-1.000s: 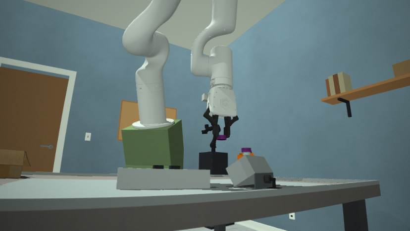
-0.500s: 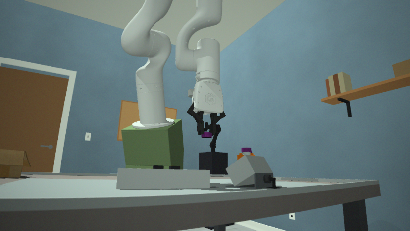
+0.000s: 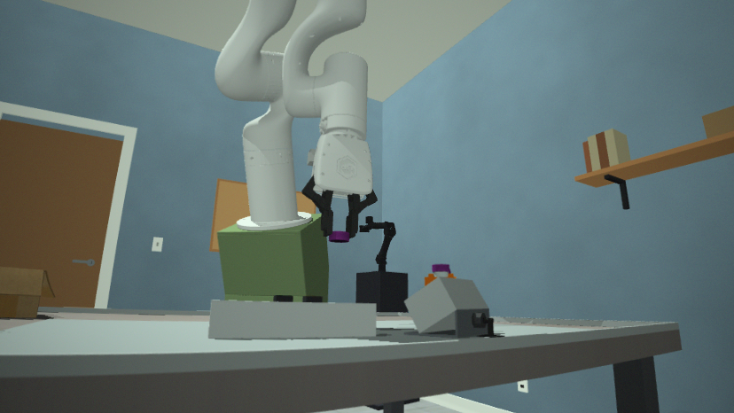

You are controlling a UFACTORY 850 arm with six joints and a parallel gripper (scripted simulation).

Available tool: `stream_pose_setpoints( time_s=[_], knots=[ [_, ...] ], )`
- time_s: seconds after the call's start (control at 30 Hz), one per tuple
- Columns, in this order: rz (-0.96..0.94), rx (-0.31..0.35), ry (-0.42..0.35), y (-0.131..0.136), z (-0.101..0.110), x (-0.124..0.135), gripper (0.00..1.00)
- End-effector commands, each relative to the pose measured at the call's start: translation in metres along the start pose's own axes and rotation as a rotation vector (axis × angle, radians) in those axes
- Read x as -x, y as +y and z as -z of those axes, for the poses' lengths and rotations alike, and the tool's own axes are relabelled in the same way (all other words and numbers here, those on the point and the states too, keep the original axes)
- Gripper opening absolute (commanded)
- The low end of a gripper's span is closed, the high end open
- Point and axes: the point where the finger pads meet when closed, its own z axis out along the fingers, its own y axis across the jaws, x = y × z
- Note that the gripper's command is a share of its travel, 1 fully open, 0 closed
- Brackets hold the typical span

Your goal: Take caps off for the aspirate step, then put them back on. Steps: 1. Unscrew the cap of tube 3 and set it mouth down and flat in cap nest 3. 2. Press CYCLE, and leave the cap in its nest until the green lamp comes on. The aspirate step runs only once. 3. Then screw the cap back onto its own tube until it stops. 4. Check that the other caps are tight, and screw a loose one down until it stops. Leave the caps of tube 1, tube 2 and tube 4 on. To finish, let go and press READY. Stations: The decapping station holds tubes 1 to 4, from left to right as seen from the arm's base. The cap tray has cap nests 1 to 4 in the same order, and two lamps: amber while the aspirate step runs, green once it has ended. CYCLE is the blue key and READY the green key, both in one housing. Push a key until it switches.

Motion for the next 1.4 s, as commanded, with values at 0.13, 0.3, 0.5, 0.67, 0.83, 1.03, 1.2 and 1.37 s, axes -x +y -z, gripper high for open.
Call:
stream_pose_setpoints(
  time_s=[0.13, 0.3, 0.5, 0.67, 0.83, 1.03, 1.2, 1.37],
  knots=[
    [0.001, 0.006, 0.001, -0.044, 0.000, 0.016, 0.00],
    [0.001, 0.006, 0.001, -0.068, 0.000, 0.025, 0.00],
    [0.001, 0.006, 0.001, -0.091, 0.000, 0.033, 0.00],
    [0.001, 0.006, 0.001, -0.108, 0.000, 0.039, 0.00],
    [0.001, 0.006, 0.001, -0.108, 0.000, 0.039, 0.00],
    [0.001, 0.006, 0.001, -0.108, -0.005, 0.039, 0.00],
    [0.001, 0.006, 0.001, -0.108, -0.020, 0.039, 0.00],
    [0.001, 0.006, 0.001, -0.108, -0.045, 0.039, 0.00]
  ],
)
